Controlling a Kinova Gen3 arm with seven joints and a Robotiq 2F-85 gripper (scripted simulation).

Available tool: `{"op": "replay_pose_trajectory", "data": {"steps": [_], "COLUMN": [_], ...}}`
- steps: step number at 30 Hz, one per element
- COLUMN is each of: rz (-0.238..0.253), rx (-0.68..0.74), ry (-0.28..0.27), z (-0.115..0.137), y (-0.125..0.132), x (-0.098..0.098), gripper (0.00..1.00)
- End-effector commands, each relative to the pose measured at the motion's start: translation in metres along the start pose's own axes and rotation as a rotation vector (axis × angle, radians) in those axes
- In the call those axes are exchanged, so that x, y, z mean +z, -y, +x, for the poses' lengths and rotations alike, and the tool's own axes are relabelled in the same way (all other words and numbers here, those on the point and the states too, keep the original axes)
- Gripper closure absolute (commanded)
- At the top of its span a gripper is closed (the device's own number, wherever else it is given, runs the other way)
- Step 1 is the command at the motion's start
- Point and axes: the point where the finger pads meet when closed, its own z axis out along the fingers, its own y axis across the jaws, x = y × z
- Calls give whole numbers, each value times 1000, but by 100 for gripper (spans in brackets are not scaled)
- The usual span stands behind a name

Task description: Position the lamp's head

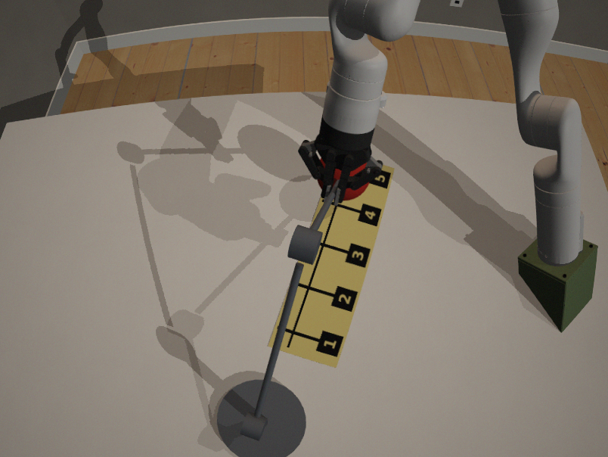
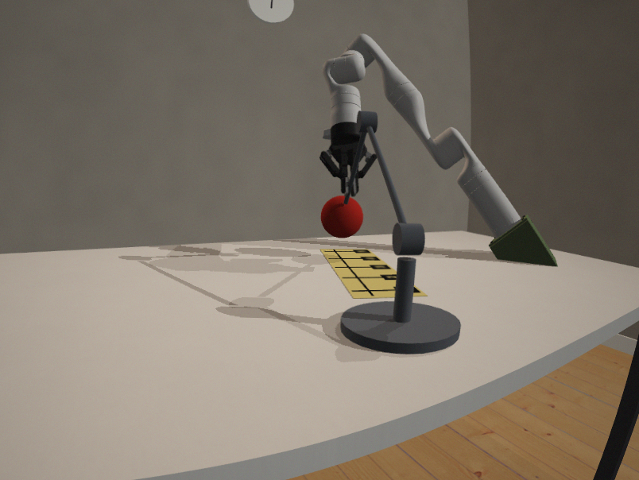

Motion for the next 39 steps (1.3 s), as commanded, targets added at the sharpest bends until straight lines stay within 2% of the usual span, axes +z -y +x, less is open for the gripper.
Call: {"op": "replay_pose_trajectory", "data": {"steps": [1, 21, 39], "rz": [0, 0, 0], "rx": [15, 14, 14], "ry": [-8, -9, -9], "z": [16, 60, 66], "y": [0, 0, 0], "x": [-2, -2, -2], "gripper": [100, 100, 100]}}
